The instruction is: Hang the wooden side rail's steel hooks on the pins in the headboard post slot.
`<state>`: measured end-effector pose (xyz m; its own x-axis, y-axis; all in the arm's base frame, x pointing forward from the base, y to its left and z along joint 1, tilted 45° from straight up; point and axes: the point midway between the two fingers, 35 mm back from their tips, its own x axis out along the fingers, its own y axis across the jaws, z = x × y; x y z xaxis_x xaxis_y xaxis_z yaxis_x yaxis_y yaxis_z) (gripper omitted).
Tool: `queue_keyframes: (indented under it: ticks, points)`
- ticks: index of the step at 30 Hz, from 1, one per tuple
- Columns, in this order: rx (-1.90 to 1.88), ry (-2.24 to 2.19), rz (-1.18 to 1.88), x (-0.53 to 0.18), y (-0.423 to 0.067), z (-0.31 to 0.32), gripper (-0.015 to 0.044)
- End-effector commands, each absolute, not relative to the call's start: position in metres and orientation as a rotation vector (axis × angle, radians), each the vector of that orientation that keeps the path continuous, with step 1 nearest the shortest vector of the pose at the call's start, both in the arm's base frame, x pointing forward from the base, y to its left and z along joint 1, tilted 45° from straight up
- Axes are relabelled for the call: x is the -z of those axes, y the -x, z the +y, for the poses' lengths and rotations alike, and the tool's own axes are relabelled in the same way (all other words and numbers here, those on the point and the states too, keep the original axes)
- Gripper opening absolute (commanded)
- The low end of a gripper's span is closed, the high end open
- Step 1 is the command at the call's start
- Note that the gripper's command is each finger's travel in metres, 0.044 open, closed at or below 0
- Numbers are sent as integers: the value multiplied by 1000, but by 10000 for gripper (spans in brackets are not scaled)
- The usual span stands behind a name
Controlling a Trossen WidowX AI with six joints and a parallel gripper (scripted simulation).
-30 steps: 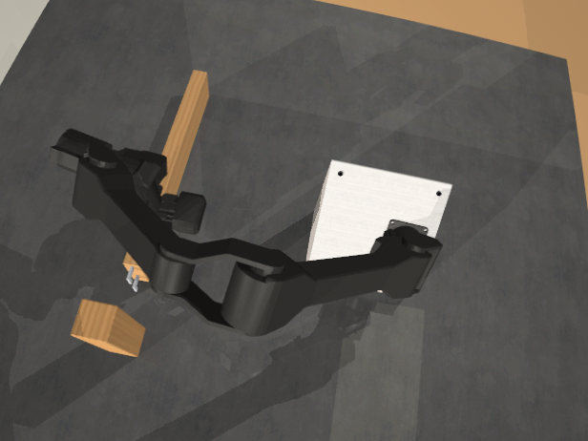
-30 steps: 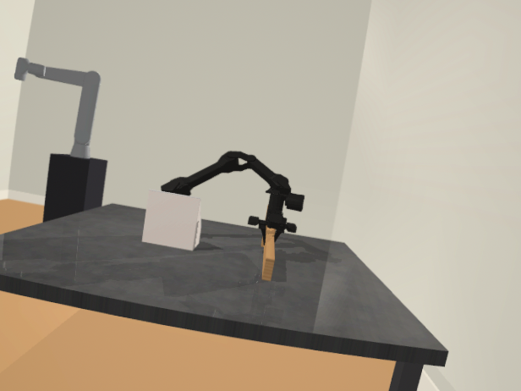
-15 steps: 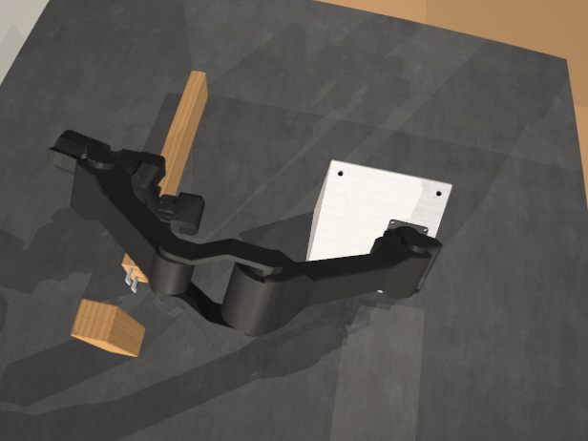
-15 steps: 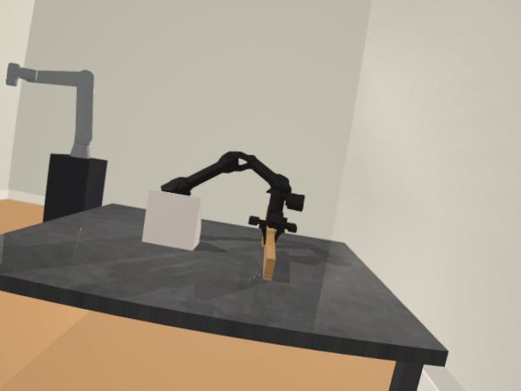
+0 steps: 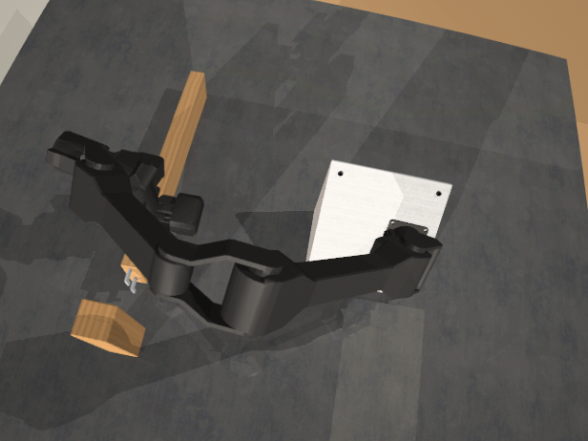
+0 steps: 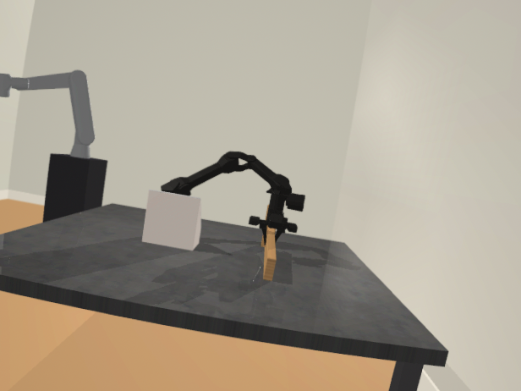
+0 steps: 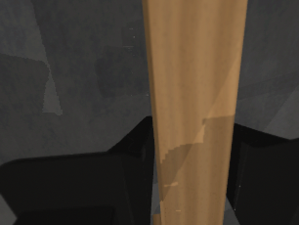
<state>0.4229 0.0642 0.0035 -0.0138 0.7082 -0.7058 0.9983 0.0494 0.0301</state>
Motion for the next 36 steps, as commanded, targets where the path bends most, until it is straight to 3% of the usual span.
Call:
queue_keyframes:
  ticks: [1,36]
  points:
    - [672,-1719,1765,-7,-425,61,0]
    - [672,-1719,1765,-10,-425,64,0]
